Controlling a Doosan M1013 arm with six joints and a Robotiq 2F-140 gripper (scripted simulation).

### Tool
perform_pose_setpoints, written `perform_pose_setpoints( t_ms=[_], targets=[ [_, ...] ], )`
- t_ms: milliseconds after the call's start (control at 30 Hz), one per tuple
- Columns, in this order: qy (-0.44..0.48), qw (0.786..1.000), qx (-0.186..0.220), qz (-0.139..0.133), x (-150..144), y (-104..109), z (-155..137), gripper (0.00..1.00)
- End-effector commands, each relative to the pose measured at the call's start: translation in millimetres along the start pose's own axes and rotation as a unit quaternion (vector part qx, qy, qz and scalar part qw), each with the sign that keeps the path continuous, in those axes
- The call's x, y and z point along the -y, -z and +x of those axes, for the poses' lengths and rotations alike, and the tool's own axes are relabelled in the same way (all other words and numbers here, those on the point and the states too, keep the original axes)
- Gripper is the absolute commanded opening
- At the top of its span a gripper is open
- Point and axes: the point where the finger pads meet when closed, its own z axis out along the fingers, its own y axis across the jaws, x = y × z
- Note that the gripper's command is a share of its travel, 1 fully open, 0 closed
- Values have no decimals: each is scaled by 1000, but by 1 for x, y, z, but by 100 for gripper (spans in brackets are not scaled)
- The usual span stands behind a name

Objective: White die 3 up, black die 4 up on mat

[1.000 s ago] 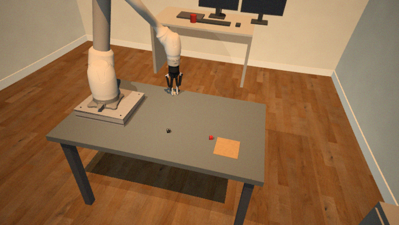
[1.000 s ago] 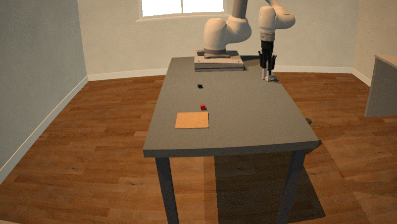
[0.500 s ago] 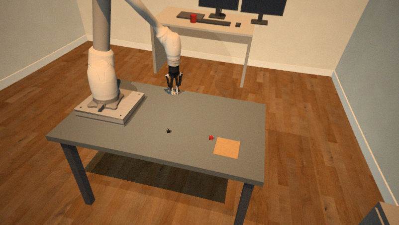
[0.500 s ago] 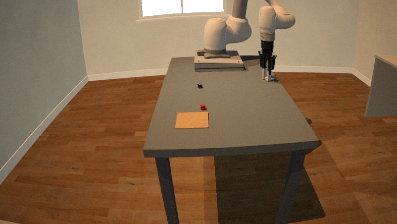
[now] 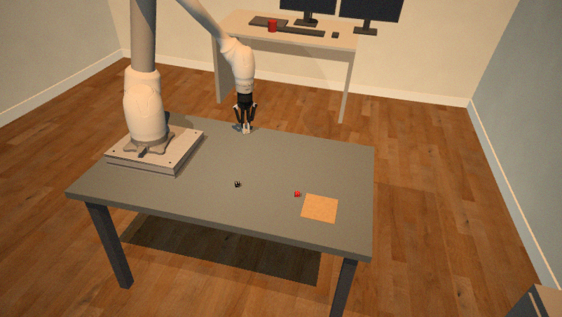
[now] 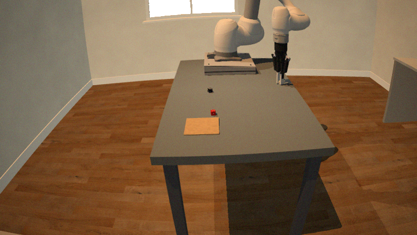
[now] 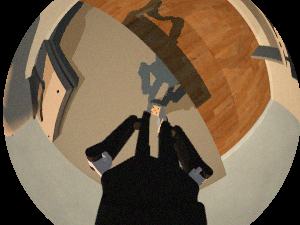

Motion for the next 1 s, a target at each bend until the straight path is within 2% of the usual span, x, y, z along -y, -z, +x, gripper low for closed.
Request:
perform_pose_setpoints(
  t_ms=[0, 767, 967],
  targets=[
    [-1, 1000, -2, 2, 3, -2, 3, 18],
    [-1, 1000, -2, 2, 3, -2, 3, 18],
    [-1, 1000, -2, 2, 3, 17, 2, 18]
  ],
)
